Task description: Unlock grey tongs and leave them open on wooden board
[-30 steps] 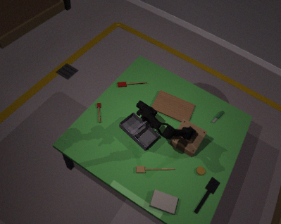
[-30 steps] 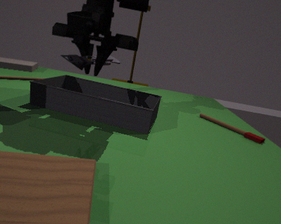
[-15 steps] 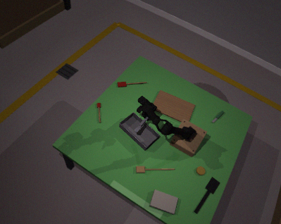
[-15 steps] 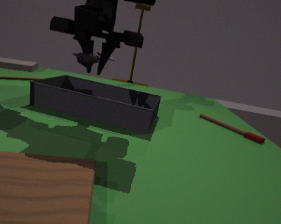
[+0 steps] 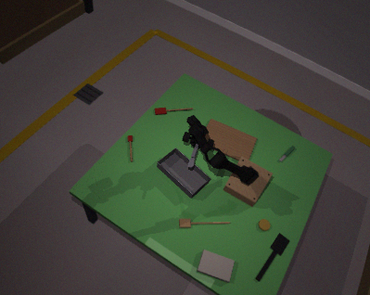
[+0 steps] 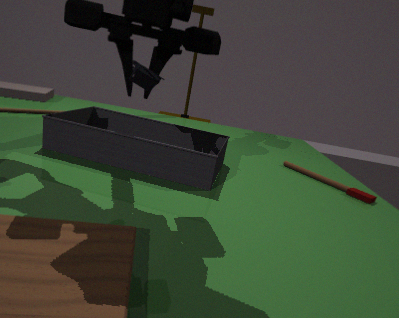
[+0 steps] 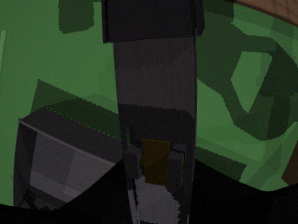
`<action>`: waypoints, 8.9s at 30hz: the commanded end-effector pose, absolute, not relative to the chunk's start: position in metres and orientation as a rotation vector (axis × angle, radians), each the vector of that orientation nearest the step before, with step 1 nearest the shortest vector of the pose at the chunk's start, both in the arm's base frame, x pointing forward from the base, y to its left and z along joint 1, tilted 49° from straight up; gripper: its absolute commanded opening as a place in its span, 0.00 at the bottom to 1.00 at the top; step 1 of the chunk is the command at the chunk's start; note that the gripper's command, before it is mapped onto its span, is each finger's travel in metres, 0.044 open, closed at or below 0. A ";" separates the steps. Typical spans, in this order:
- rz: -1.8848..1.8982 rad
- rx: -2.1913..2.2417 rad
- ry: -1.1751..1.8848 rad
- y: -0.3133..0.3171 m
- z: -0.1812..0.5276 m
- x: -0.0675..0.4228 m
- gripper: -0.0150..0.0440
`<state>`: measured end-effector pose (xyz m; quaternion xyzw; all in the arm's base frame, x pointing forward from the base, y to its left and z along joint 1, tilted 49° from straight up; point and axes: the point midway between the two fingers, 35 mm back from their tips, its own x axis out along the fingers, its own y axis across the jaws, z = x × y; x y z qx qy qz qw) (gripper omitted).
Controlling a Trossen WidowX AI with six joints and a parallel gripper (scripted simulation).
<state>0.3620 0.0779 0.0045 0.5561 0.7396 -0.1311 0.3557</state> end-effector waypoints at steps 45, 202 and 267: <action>0.482 0.812 1.687 -0.067 -0.105 0.370 0.00; 0.734 0.543 1.215 -0.140 -0.198 0.337 0.00; 0.887 0.428 1.463 -0.086 -0.221 0.331 0.00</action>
